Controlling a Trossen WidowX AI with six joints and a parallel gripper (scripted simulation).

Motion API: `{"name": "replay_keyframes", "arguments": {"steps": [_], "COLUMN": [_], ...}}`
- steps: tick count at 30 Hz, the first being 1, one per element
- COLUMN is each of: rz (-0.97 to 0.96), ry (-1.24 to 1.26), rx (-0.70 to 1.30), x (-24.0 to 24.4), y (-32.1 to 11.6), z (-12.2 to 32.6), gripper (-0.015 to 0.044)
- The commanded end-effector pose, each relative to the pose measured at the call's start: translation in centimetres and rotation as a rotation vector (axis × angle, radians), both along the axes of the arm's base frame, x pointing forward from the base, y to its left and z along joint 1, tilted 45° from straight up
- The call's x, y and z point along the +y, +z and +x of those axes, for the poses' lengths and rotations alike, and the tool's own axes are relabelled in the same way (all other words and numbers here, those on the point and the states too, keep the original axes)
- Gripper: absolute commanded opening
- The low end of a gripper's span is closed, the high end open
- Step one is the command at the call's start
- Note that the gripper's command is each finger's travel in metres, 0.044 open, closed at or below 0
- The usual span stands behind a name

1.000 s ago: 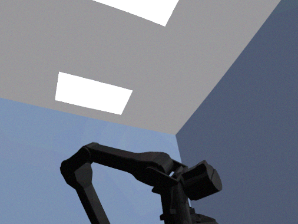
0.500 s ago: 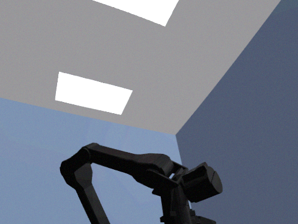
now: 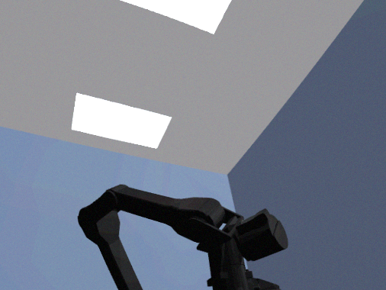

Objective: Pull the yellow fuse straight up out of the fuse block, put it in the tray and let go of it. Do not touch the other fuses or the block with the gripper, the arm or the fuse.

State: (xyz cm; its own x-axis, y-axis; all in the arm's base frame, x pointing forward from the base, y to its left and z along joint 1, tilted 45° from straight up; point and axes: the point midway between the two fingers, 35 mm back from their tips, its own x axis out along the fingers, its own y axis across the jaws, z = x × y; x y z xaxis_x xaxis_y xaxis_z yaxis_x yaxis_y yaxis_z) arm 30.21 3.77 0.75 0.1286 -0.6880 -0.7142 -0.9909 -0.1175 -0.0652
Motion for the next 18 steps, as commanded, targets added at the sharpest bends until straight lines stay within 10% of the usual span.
{"name": "replay_keyframes", "arguments": {"steps": [1, 18], "rz": [0.004, 0.003], "ry": [-0.002, -0.001], "rx": [-0.005, -0.004], "x": [0.26, 0.85], "y": [0.18, 0.76], "z": [0.03, -0.06], "gripper": [0.0, 0.0]}}
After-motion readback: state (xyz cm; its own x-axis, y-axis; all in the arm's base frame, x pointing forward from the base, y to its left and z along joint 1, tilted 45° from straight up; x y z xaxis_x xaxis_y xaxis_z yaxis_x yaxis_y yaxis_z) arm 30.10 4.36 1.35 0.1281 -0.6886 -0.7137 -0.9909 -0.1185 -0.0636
